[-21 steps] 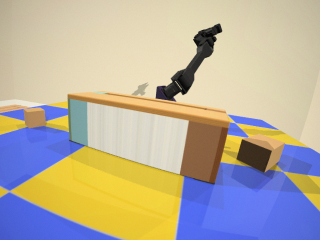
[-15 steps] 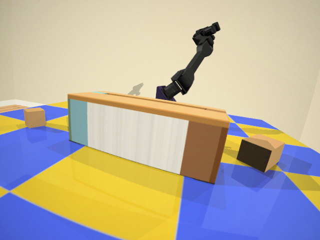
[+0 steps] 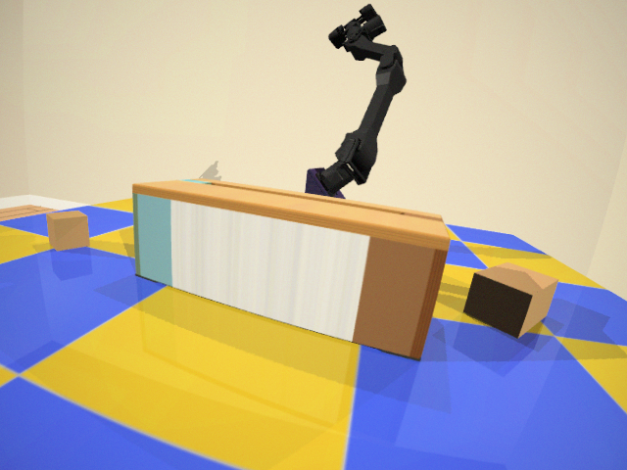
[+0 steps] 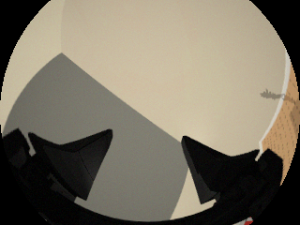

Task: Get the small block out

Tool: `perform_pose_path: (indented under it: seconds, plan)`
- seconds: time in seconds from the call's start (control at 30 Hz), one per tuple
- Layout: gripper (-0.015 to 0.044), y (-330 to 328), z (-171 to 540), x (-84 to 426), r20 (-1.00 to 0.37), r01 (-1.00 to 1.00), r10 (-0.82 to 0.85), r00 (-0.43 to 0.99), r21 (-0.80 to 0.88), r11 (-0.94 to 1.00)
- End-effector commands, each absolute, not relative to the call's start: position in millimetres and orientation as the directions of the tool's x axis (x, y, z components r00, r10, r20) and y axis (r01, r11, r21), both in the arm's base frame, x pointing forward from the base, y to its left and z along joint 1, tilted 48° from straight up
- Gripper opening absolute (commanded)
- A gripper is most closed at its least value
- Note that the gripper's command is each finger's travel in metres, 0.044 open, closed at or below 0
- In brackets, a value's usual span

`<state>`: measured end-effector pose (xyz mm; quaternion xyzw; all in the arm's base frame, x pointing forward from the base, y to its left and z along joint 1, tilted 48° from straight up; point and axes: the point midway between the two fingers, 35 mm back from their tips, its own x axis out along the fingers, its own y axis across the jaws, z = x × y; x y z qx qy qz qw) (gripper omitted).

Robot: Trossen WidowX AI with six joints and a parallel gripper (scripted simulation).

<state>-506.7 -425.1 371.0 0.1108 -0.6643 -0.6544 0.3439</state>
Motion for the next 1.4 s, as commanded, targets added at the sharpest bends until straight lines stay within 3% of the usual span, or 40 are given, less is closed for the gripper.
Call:
perform_pose_path:
  seconds: [0.0,0.33,0.67,1.0,1.37]
  plan:
    - [0.0400,-475,335,-469,0.184,0.237,-0.712,-0.678,0.971,0.025]
    - [0.0400,-567,242,-346,-0.149,0.148,-0.892,-0.426,0.962,-0.231]
    - [0.0400,-604,154,-194,-0.455,0.190,-0.886,-0.088,0.865,-0.464]
    - [0.0400,-579,76,-36,-0.702,0.335,-0.670,0.242,0.708,-0.621]
    - [0.0400,-482,15,118,-0.847,0.566,-0.227,0.482,0.498,-0.657]
